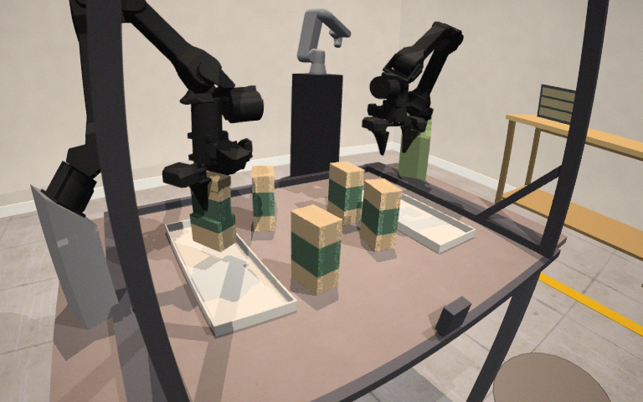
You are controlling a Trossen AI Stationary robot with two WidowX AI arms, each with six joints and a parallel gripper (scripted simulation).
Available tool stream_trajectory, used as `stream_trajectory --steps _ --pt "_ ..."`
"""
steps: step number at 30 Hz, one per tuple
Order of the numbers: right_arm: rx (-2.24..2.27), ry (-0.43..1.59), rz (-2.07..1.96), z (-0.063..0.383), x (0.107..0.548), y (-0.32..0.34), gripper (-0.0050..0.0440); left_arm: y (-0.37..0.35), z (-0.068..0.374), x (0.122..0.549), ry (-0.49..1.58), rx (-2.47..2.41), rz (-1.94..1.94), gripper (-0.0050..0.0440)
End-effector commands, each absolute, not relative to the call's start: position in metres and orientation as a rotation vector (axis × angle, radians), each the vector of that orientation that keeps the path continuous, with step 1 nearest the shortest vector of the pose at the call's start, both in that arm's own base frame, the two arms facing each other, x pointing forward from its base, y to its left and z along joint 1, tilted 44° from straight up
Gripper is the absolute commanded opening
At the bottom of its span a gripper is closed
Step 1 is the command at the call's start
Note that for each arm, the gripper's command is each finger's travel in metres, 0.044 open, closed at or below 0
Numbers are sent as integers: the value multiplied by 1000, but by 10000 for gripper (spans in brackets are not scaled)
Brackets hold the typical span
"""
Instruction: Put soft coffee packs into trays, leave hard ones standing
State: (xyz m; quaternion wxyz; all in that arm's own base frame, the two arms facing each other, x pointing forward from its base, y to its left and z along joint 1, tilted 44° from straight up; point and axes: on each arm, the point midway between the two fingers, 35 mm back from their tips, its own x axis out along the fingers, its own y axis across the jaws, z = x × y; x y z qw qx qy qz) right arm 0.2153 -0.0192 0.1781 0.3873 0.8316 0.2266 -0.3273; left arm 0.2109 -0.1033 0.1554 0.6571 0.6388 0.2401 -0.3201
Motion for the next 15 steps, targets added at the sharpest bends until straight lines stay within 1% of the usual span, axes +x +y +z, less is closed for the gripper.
stream_trajectory --steps 1,15 --pt "2117 560 -821 183 215 -20 377 -104 161 210 524 1442 -721 122" --pt "2117 560 -821 183 215 -20 377 -106 149 221 524 1443 -720 122"
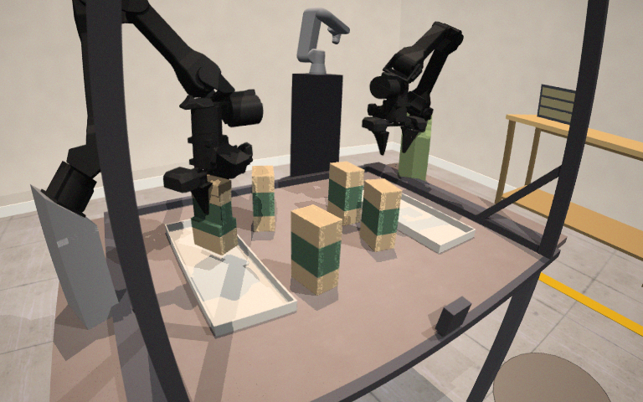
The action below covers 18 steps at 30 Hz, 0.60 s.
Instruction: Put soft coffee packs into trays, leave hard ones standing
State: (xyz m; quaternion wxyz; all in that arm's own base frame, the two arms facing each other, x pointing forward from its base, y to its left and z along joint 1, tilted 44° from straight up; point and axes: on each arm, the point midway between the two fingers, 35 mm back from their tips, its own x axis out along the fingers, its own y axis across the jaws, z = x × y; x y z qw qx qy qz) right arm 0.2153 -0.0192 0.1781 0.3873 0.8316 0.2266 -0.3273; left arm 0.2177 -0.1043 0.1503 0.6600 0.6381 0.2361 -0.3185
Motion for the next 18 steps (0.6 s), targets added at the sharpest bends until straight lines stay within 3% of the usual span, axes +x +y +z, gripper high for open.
stream_trajectory --steps 1,18 --pt "2117 560 -821 183 215 -20 377 -106 149 221 524 1443 -720 122" --pt "2117 560 -821 183 215 -20 377 -108 135 235 524 1444 -720 122"
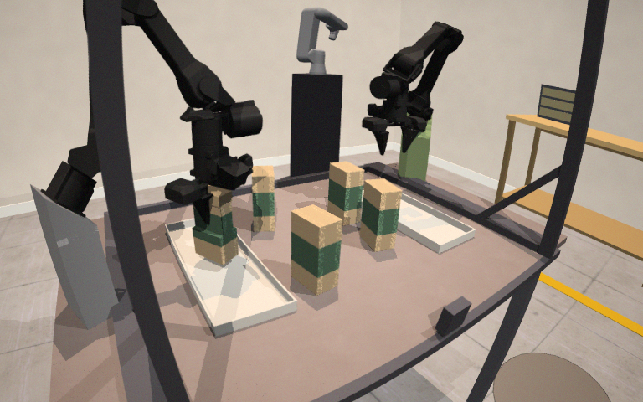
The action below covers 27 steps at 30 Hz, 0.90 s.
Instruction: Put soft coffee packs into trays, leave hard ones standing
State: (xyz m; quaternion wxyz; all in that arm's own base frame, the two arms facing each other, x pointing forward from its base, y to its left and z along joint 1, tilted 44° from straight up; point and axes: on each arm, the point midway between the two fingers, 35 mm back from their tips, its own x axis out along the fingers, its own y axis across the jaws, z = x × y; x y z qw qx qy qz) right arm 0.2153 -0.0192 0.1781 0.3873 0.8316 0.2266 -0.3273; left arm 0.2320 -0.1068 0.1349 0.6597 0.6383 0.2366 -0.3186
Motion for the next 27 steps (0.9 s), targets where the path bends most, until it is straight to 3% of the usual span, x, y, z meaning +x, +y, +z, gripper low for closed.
stream_trajectory --steps 1,27 --pt "2117 560 -821 183 215 -20 377 -108 135 235 524 1444 -720 122" --pt "2117 560 -821 183 215 -20 377 -109 126 243 524 1444 -720 122"
